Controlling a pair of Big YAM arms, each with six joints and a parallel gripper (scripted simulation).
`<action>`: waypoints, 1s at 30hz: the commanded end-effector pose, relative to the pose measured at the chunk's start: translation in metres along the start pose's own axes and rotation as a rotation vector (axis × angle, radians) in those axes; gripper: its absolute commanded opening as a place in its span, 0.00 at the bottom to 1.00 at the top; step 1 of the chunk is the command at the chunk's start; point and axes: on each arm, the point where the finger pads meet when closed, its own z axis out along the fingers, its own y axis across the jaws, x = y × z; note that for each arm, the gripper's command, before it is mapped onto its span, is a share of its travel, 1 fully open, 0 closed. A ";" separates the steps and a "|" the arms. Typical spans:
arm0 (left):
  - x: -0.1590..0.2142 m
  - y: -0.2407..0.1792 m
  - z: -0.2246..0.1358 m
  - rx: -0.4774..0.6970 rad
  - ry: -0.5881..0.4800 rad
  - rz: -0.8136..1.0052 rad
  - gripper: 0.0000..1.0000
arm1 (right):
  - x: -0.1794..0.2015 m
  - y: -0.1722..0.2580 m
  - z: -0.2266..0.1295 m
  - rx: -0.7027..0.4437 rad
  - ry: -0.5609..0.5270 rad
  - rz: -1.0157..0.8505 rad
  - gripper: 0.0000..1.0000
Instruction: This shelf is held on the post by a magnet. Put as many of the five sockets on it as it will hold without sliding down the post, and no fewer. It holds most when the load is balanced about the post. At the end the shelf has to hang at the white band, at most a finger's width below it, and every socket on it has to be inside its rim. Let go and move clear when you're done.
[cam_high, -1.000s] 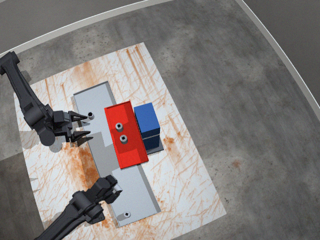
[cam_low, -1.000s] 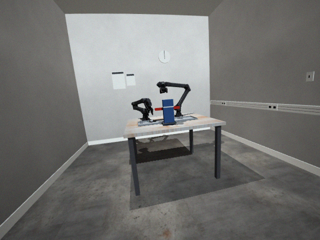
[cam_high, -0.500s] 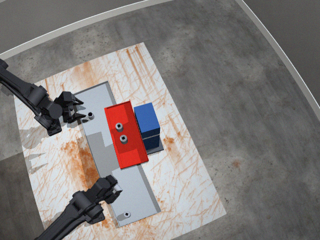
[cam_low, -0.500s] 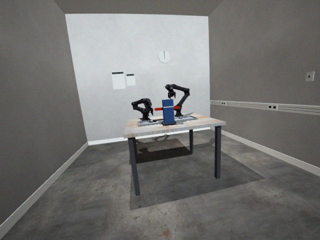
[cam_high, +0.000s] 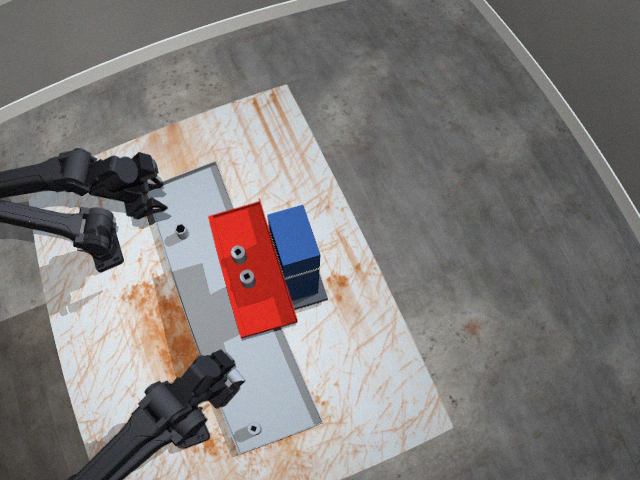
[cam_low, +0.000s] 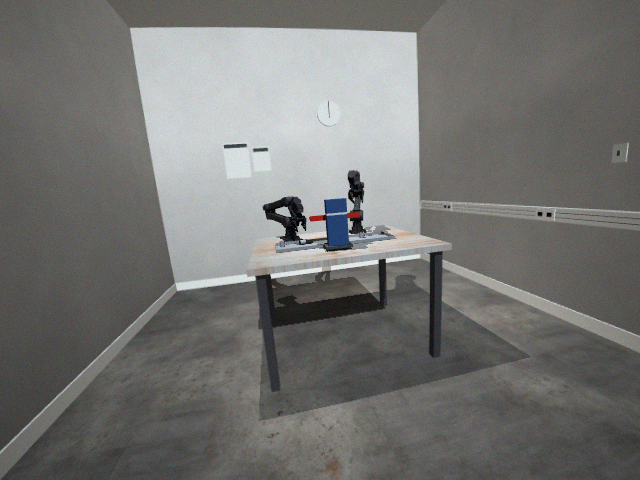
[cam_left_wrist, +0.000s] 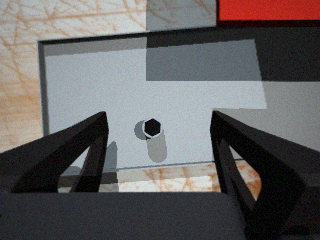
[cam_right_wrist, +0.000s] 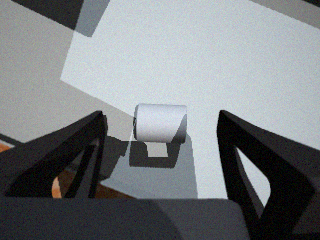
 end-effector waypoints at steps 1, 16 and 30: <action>-0.006 0.005 -0.008 0.018 -0.007 0.060 0.65 | -0.013 0.000 -0.008 0.000 -0.035 0.000 0.65; -0.002 0.013 -0.005 0.037 0.020 0.016 0.65 | -0.028 -0.002 -0.027 0.003 -0.085 -0.001 0.65; -0.005 0.013 -0.003 0.035 0.015 0.015 0.65 | -0.032 0.000 -0.054 -0.002 -0.112 0.003 0.65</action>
